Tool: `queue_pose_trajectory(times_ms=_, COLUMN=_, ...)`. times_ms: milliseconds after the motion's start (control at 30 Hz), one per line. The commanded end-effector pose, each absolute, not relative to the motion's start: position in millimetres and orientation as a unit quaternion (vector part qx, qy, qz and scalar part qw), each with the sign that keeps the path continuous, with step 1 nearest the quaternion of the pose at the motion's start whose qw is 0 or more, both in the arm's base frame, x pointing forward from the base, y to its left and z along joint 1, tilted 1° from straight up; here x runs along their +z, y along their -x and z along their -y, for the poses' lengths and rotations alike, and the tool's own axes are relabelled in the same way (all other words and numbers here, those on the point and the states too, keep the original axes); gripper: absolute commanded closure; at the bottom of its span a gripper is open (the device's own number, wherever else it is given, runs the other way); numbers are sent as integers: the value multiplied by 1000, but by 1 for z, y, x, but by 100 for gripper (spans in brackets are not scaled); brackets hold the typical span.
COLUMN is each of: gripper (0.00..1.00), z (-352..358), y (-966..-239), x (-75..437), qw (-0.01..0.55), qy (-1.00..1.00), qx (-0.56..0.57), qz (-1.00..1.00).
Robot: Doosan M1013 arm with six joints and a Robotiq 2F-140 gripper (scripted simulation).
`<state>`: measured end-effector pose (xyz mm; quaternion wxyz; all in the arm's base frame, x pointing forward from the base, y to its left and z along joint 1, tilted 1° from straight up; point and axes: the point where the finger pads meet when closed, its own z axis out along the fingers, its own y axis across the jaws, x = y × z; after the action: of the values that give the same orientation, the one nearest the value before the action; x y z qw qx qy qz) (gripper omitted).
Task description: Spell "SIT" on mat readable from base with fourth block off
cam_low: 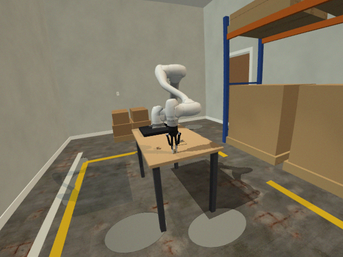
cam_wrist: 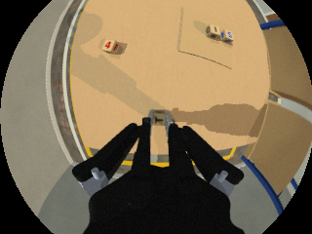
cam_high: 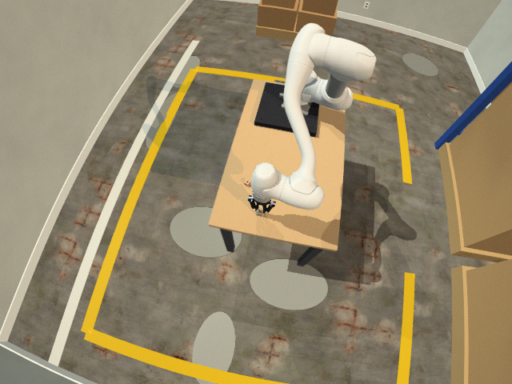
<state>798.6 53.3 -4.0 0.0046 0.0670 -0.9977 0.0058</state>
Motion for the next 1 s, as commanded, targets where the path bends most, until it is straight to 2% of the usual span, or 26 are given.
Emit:
queue_pose_trajectory(times_ms=0, gripper=87, z=-53, y=-799, x=6, qw=5, qy=-67, qx=6, qz=998)
queue_pose_trajectory(times_ms=500, gripper=87, z=-54, y=-799, x=88, qw=5, qy=-67, qx=6, qz=998)
queue_pose_trajectory(times_ms=967, gripper=87, z=-55, y=-799, x=92, qw=5, qy=-70, qx=6, qz=998)
